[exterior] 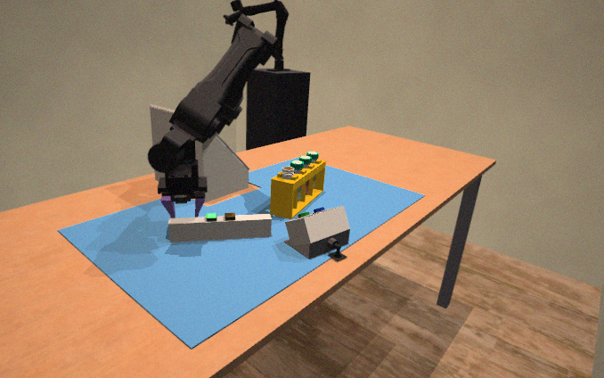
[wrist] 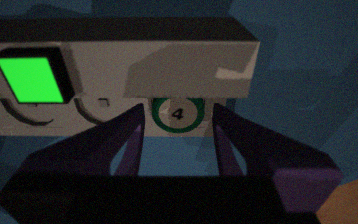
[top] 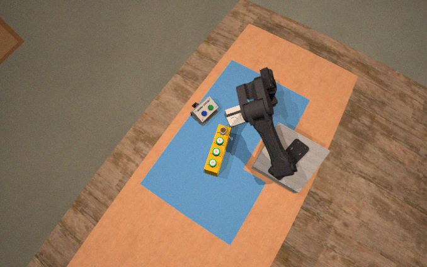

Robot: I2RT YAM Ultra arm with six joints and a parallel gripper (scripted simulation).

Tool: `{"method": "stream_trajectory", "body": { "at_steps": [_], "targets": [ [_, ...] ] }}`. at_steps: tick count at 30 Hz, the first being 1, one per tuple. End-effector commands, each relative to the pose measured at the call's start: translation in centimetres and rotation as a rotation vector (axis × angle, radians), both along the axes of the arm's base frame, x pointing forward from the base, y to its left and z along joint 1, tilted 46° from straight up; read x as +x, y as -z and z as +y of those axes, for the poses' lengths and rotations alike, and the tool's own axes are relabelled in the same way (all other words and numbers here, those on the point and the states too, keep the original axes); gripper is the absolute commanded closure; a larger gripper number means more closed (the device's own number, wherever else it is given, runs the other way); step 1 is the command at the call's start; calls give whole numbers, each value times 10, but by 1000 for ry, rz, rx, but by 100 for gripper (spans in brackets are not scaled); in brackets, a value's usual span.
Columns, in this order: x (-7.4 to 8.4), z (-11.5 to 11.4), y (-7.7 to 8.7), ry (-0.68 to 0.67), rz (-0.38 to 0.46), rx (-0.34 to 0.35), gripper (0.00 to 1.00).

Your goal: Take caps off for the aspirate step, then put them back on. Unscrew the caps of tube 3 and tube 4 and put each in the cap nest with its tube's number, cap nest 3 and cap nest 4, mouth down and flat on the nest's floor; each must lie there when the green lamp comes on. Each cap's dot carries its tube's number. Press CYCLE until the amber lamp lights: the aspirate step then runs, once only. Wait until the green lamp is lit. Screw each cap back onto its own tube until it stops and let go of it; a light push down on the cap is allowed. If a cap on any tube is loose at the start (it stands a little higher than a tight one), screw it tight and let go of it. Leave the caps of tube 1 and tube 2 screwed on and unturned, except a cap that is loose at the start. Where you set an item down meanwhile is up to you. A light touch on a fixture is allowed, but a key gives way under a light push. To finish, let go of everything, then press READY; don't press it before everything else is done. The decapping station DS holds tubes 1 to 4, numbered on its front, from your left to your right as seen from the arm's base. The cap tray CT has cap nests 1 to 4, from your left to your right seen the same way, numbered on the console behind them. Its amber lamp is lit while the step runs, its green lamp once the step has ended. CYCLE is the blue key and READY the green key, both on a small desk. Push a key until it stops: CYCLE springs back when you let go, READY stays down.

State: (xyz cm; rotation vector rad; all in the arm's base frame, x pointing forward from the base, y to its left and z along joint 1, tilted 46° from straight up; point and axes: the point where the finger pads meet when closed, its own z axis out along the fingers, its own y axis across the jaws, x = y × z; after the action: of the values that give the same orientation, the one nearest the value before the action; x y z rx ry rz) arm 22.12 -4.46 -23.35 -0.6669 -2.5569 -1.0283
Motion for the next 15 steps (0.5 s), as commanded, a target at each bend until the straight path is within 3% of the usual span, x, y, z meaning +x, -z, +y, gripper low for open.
{"method": "stream_trajectory", "body": {
  "at_steps": [1, 15],
  "targets": [
    [4, -3, 0, 10, -10, -8, 53],
    [3, -1, 1, 10, -10, -8, 53]
  ]
}}
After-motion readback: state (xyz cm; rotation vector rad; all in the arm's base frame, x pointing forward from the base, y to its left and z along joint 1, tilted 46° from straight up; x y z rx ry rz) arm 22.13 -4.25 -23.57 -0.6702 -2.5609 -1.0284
